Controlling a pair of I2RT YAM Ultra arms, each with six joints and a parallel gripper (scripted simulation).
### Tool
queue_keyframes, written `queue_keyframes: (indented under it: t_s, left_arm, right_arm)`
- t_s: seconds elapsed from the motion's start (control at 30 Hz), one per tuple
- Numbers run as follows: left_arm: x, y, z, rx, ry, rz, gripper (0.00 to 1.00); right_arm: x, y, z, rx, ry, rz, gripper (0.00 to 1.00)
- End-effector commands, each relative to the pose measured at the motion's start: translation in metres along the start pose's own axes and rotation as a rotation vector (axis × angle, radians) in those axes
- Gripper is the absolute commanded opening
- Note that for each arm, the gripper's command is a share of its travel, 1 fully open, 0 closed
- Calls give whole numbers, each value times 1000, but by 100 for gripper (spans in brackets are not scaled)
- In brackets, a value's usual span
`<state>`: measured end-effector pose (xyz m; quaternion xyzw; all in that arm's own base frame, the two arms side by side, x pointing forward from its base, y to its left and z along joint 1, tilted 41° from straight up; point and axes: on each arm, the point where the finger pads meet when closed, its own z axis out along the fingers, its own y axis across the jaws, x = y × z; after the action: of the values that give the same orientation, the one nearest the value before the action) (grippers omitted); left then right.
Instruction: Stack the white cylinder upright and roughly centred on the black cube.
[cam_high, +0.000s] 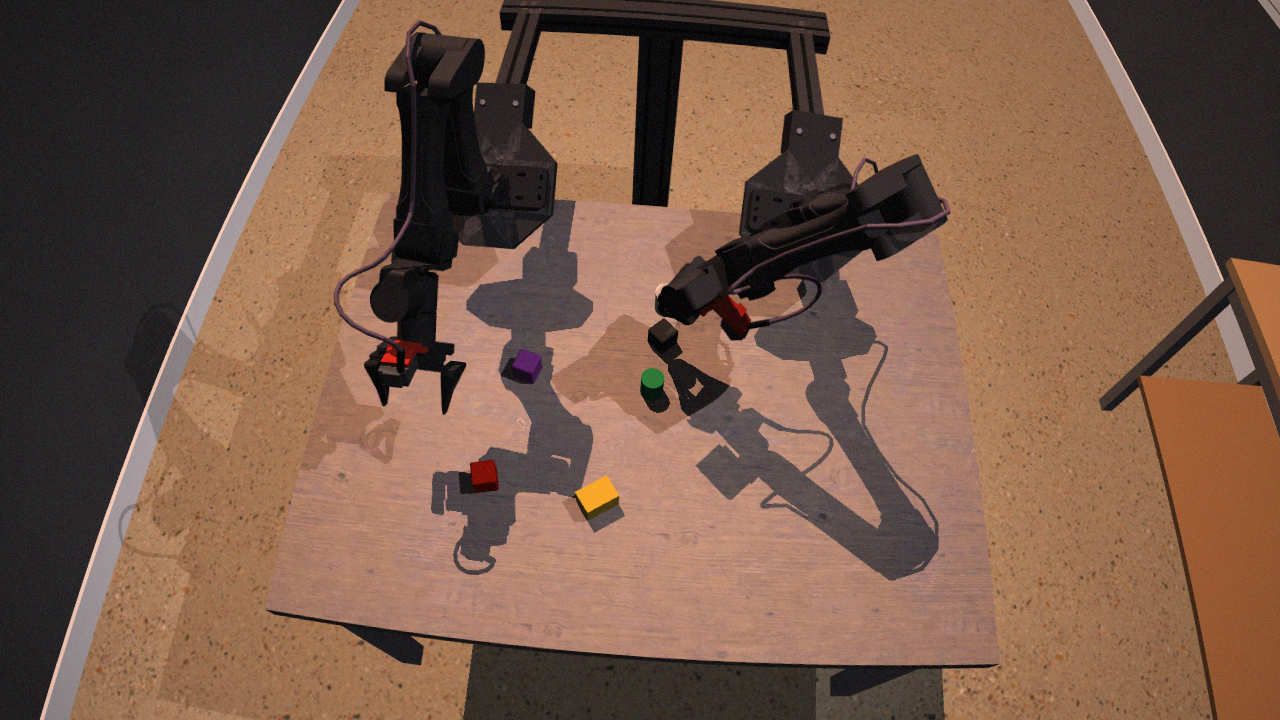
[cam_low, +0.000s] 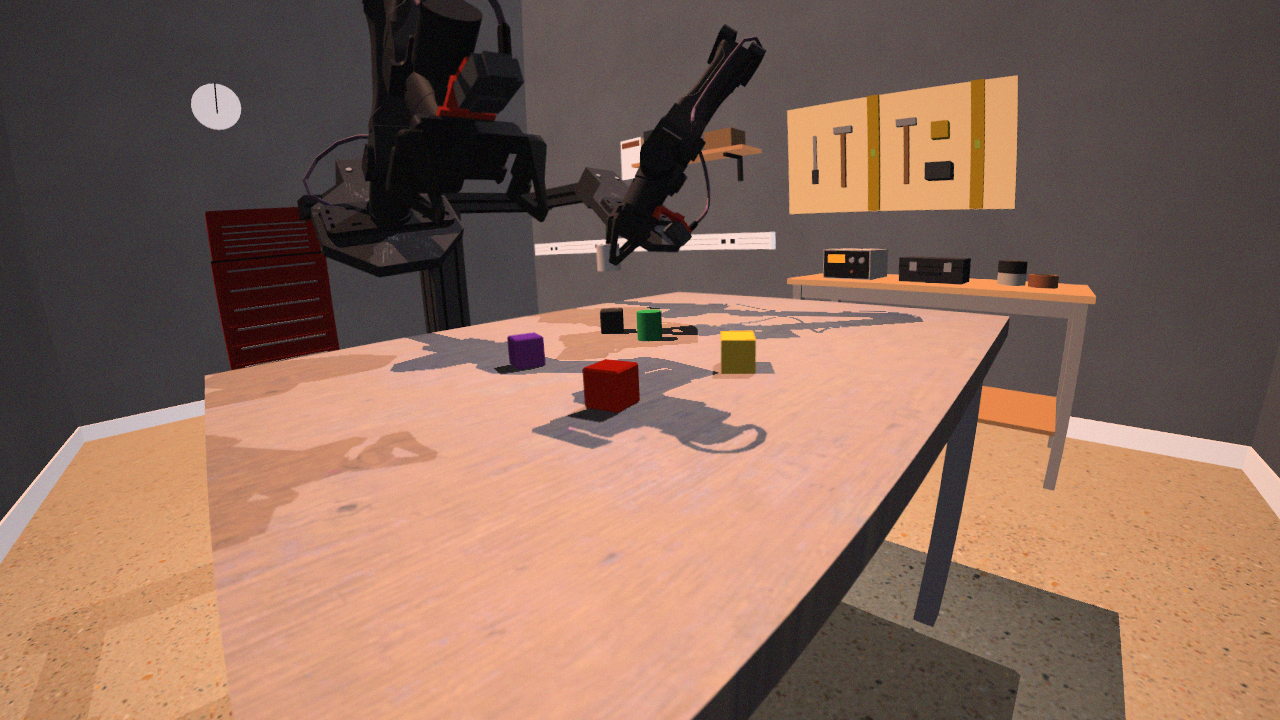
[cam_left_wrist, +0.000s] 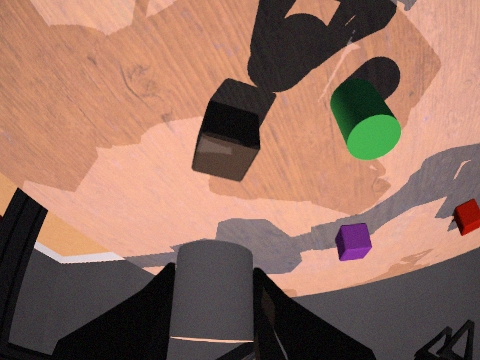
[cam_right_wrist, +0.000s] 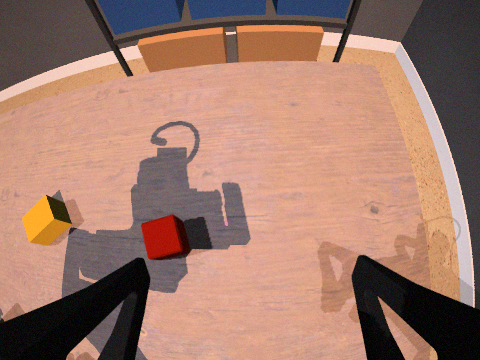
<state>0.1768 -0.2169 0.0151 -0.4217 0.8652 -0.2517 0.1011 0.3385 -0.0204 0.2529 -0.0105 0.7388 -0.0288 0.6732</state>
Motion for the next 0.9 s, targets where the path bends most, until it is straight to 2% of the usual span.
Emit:
queue_keyframes:
  t_s: [0.0, 0.87]
  left_arm:
    - [0, 1, 10, 5, 23, 20, 34]
    - [-24, 1, 45, 5, 23, 20, 34]
  right_arm:
    - [-17, -1, -1, -1, -42, -1, 100]
    - [-17, -1, -1, -1, -42, -1, 100]
